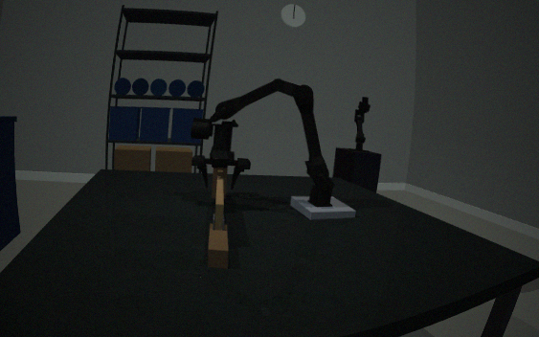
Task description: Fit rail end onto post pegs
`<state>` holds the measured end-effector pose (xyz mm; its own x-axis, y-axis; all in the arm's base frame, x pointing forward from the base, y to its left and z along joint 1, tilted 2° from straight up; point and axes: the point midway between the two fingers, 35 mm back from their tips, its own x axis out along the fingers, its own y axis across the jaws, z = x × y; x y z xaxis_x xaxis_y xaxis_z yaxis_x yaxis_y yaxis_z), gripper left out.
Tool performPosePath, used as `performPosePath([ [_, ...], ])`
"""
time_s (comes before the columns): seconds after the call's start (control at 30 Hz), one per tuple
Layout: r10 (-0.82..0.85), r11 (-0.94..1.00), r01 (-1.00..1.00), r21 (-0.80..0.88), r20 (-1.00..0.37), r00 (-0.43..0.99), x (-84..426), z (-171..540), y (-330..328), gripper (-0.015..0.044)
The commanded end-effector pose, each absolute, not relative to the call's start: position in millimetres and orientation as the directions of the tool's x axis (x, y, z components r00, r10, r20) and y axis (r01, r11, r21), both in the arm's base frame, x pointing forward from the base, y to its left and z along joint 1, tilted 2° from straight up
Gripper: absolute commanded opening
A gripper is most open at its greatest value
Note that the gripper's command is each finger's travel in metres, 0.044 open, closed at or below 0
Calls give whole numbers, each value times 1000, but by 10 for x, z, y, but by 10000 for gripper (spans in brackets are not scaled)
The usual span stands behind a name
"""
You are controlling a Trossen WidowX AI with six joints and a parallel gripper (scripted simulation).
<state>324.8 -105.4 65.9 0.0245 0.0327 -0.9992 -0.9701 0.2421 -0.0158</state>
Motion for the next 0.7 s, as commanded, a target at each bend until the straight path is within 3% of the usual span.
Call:
performPosePath([
  [0.0, 32, 243, -970, -16, -999, 25, 3249, 660, -1053, 440],
  [0.67, 29, 244, -970, -17, -999, 25, 3317, 971, -767, 440],
])
